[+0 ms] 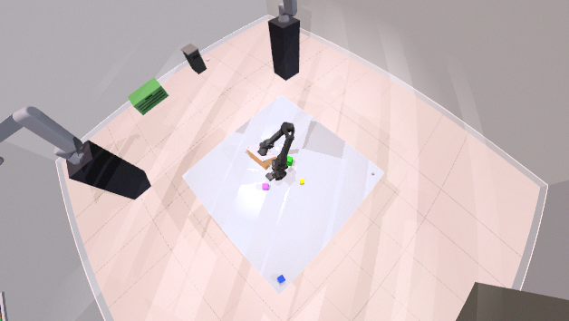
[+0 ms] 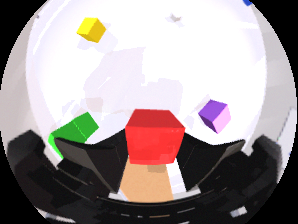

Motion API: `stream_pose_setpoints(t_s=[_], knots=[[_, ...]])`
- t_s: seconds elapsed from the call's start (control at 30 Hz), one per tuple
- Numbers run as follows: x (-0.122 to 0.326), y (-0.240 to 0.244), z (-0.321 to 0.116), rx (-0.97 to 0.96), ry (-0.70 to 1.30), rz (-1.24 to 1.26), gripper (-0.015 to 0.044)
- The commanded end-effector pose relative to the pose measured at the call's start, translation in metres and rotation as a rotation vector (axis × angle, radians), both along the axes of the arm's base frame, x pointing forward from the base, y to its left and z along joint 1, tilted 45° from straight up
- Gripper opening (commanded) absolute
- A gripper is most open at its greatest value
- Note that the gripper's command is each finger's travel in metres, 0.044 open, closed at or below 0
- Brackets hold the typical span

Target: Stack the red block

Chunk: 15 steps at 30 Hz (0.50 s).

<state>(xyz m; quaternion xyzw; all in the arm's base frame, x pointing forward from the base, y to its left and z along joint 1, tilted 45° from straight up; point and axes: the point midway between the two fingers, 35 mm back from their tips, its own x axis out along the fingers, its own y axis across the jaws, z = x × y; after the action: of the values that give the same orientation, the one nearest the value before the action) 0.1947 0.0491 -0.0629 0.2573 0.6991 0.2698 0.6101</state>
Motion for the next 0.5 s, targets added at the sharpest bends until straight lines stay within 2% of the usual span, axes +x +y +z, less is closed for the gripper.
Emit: stream_pose_setpoints(t_s=[0.0, 0.47], knots=[[0.003, -0.014, 0.013, -0.004, -0.006, 0.002, 0.0], [0.01, -0.053, 0.054, -0.006, -0.006, 0.002, 0.0]])
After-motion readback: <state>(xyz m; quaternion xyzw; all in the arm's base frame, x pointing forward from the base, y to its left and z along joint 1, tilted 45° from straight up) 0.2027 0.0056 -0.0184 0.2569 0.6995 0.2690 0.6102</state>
